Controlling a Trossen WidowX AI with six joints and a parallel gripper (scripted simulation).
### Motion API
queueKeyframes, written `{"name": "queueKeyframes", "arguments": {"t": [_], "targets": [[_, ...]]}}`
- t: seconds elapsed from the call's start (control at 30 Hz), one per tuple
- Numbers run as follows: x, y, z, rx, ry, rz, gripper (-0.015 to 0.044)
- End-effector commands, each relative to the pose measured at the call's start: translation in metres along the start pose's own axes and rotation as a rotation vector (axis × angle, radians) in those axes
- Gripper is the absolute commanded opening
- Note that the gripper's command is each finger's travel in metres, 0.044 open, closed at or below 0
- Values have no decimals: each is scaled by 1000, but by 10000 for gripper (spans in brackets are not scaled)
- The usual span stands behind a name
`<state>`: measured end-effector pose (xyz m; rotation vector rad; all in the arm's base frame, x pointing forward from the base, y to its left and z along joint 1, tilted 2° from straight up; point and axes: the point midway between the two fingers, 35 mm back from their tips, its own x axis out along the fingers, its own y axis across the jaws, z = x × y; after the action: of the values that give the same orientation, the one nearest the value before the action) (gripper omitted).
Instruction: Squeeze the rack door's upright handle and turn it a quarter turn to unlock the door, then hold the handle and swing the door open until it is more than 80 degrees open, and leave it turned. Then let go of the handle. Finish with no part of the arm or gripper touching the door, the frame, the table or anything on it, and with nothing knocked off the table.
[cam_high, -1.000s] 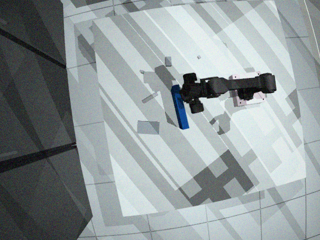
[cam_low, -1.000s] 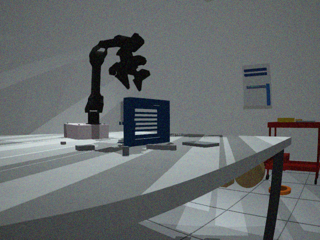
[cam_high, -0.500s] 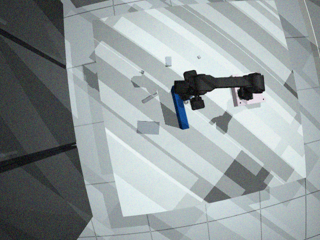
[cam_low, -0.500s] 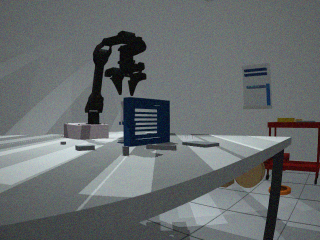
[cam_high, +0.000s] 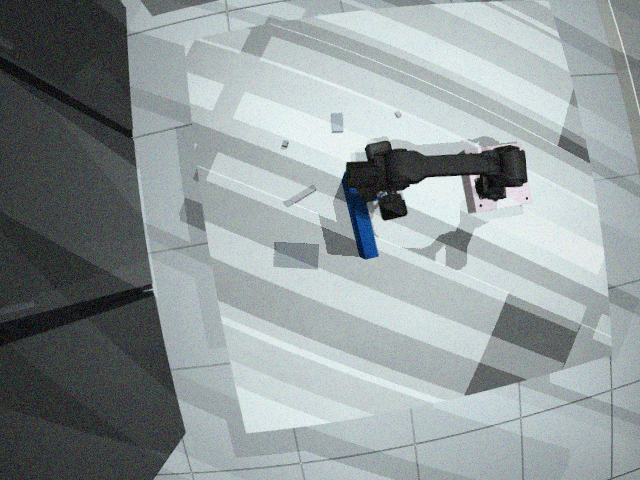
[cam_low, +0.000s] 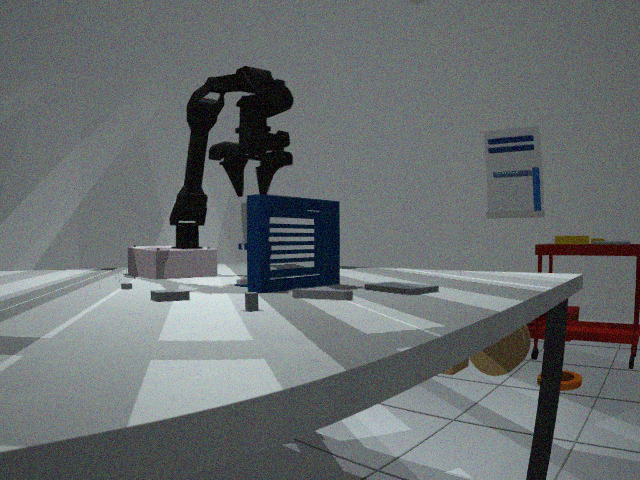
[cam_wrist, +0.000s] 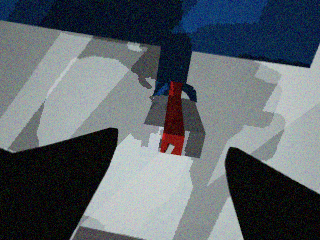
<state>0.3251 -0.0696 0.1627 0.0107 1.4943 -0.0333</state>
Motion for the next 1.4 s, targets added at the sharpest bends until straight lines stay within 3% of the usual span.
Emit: {"name": "queueKeyframes", "arguments": {"t": [0.0,1.03,1.27,1.37], "targets": [[9,-1,-1,-4,10,-4,292],[57,-1,-3,-4,10,-4,292],[57,-1,-3,-4,10,-4,108],[57,-1,-3,-4,10,-4,88]]}}
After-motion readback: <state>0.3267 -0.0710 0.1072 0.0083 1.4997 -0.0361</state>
